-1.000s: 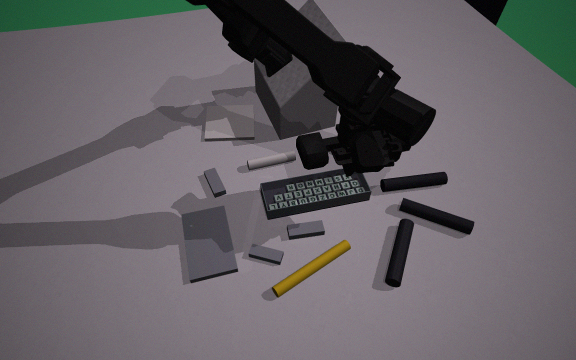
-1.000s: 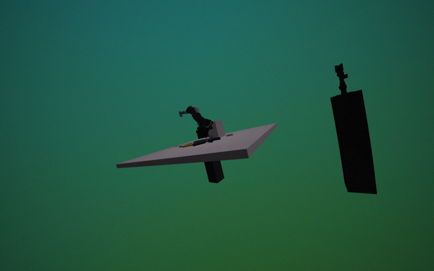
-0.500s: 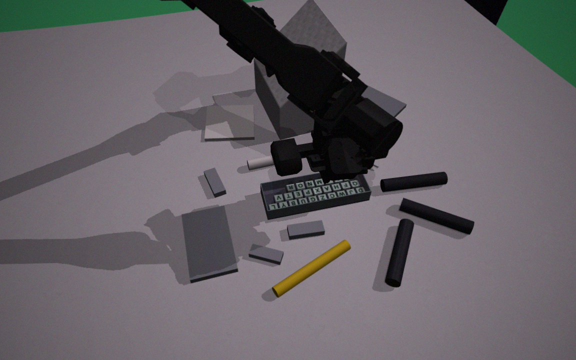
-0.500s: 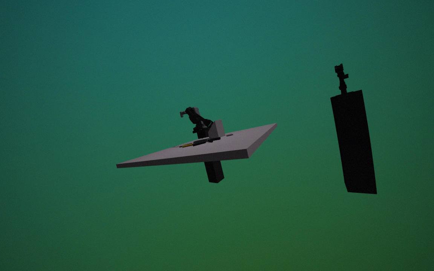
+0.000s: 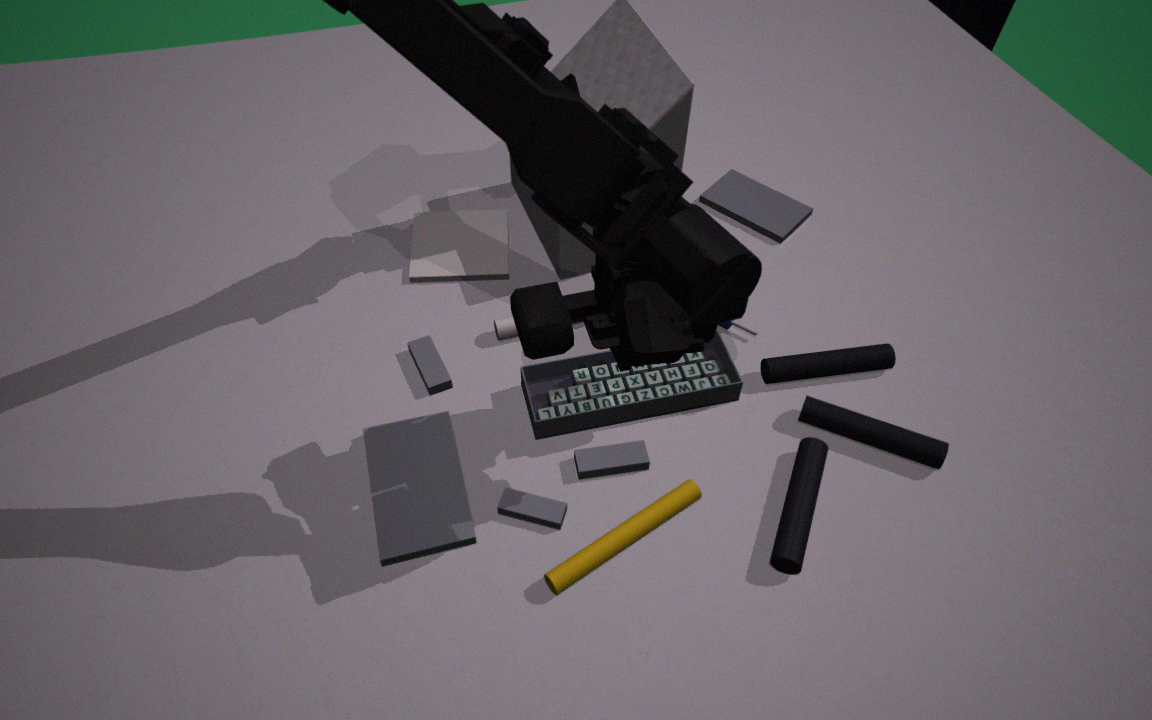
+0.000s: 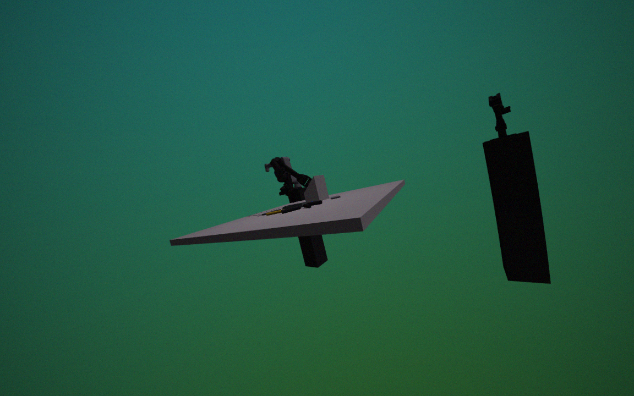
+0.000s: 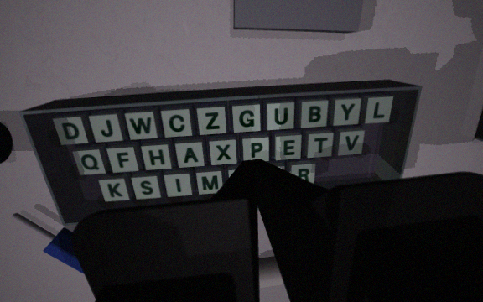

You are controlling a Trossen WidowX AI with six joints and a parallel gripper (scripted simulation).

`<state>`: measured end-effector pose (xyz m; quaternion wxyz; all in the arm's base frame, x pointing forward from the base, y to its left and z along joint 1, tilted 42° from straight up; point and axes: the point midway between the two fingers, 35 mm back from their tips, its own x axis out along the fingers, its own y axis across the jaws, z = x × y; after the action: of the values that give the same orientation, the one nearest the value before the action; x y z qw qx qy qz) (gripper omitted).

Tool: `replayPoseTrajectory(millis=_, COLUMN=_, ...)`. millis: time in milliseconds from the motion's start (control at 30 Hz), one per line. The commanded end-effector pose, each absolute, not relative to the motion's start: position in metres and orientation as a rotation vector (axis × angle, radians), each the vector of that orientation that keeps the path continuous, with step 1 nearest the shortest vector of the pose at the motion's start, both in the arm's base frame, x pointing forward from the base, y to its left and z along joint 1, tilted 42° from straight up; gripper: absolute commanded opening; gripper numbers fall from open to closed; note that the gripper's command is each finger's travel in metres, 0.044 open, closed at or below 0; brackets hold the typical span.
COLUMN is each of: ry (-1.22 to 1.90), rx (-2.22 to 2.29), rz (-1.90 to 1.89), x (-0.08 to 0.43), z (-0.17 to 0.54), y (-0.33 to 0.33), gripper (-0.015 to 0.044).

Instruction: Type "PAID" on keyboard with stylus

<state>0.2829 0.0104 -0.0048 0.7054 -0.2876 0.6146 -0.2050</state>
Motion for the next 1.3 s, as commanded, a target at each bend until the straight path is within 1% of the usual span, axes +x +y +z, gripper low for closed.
replayPoseTrajectory(millis=0, ry=1.359, rx=-0.629, rz=-0.472, x=0.284, z=0.023, y=-0.022, gripper=0.0000)
replayPoseTrajectory(millis=67, ry=1.358, rx=-0.631, rz=-0.474, x=0.284, z=0.030, y=-0.030, gripper=0.0000)
replayPoseTrajectory(millis=433, ry=1.358, rx=-0.631, rz=-0.474, x=0.284, z=0.030, y=-0.030, gripper=0.0000)
replayPoseTrajectory(millis=600, ry=1.360, rx=-0.630, rz=-0.472, x=0.255, z=0.011, y=-0.016, gripper=0.0000)
replayPoseTrajectory(millis=967, ry=1.361, rx=-0.630, rz=-0.472, x=0.254, z=0.009, y=-0.013, gripper=0.0000)
replayPoseTrajectory(millis=1167, ry=1.361, rx=-0.627, rz=-0.469, x=0.252, z=-0.033, y=0.035, gripper=0.0000)
replayPoseTrajectory(millis=1267, ry=1.361, rx=-0.627, rz=-0.470, x=0.250, z=-0.039, y=0.041, gripper=0.0000)
